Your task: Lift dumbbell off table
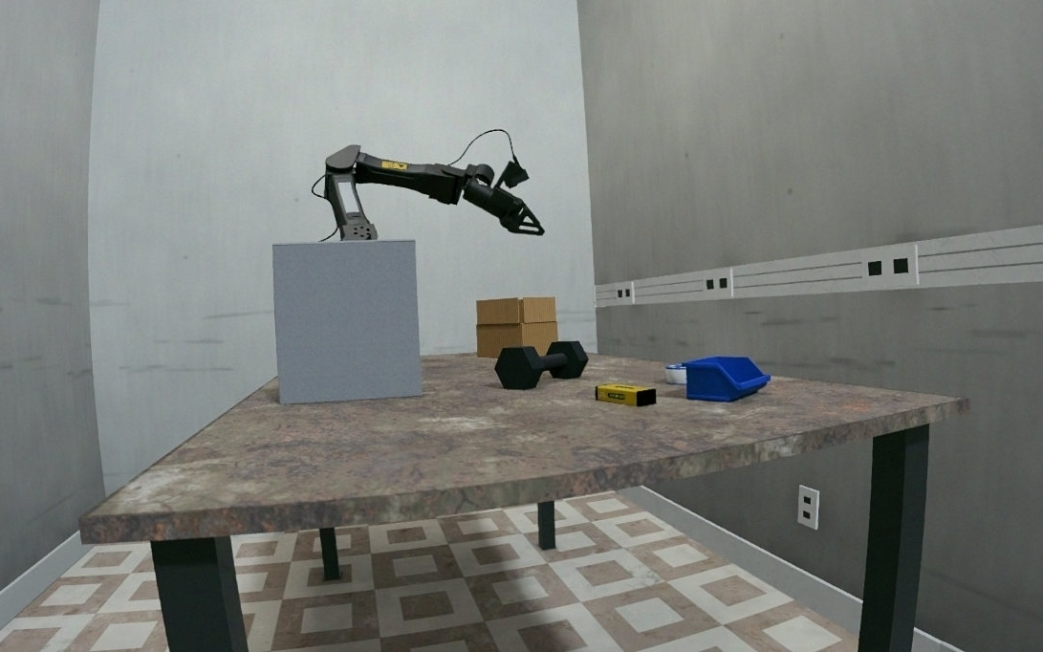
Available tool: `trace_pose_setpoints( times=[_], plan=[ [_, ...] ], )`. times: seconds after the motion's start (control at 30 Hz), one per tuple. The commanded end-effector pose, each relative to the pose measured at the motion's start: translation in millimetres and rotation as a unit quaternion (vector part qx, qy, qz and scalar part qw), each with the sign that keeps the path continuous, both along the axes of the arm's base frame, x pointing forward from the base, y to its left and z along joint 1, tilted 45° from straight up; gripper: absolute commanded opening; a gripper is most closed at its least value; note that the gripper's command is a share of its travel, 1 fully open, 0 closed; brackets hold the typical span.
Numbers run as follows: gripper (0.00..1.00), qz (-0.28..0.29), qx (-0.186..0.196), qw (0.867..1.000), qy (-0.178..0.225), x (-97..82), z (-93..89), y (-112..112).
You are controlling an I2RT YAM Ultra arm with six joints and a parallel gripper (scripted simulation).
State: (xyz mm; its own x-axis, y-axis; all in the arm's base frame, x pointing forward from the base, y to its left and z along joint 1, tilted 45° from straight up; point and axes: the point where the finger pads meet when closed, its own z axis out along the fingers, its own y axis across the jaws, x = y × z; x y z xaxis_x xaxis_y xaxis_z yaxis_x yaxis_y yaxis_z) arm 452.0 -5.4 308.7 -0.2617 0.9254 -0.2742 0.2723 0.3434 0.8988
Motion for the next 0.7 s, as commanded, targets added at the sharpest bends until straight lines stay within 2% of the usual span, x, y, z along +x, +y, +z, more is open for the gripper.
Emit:
trace_pose_setpoints(
  times=[0.0, 0.57, 0.67],
  plan=[
    [1.0, -0.005, -0.002, 1.0, -0.009, -0.3, 6.9, -4.2],
    [1.0, -0.005, -0.002, 1.0, -0.008, -0.2, 6.6, -4.3],
    [1.0, -0.004, -0.007, 1.0, 0.008, 2.6, -5.0, -7.7]
  ],
)
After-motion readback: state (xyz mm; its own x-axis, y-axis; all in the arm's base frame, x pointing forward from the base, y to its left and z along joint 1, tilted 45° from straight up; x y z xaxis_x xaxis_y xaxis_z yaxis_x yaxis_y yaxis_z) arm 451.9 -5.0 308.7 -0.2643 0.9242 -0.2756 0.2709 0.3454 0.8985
